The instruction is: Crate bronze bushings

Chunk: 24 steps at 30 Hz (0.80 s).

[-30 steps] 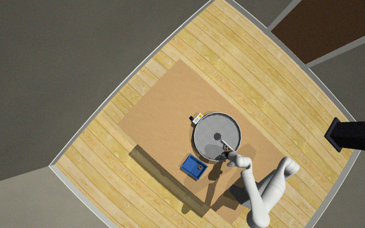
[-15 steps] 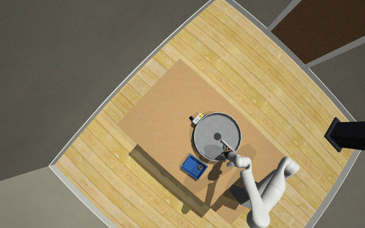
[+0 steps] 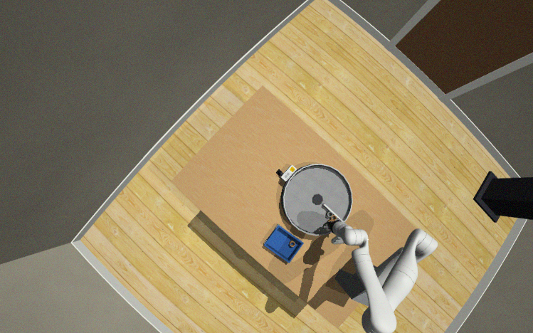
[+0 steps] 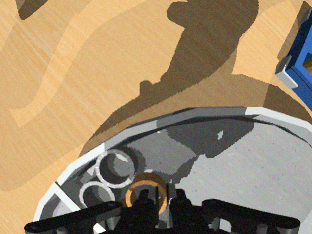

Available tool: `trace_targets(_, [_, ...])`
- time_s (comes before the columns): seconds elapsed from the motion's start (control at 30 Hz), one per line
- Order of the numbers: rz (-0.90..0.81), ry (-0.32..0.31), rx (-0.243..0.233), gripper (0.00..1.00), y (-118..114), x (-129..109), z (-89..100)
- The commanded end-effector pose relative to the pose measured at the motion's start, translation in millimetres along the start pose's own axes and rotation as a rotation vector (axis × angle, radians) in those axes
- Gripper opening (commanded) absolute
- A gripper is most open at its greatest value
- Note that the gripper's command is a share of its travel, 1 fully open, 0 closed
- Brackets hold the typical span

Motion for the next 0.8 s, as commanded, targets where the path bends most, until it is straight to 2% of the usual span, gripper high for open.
trace_targets(0.0, [0.001,0.0,0.003,0.0,0.9,-0.3,1.1])
trace_targets(0.2, [0.001,0.0,0.003,0.0,0.9,-0.3,1.1])
trace_targets(0.37, [0.0,0.0,0.003,0.0,0.9,-0.2,8.5])
trace_targets(0.77, [0.0,0.0,0.003,0.0,0.9,-0.2,8.5])
Point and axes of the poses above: the point where the finger pads meet when closed, its own z axis back along the fingers, its own y axis across the jaws, x = y × z, the point moved 5 cm from there along z, back along the fingers, and after that the axes turned 10 degrees about -z, right-handed, at the moved point
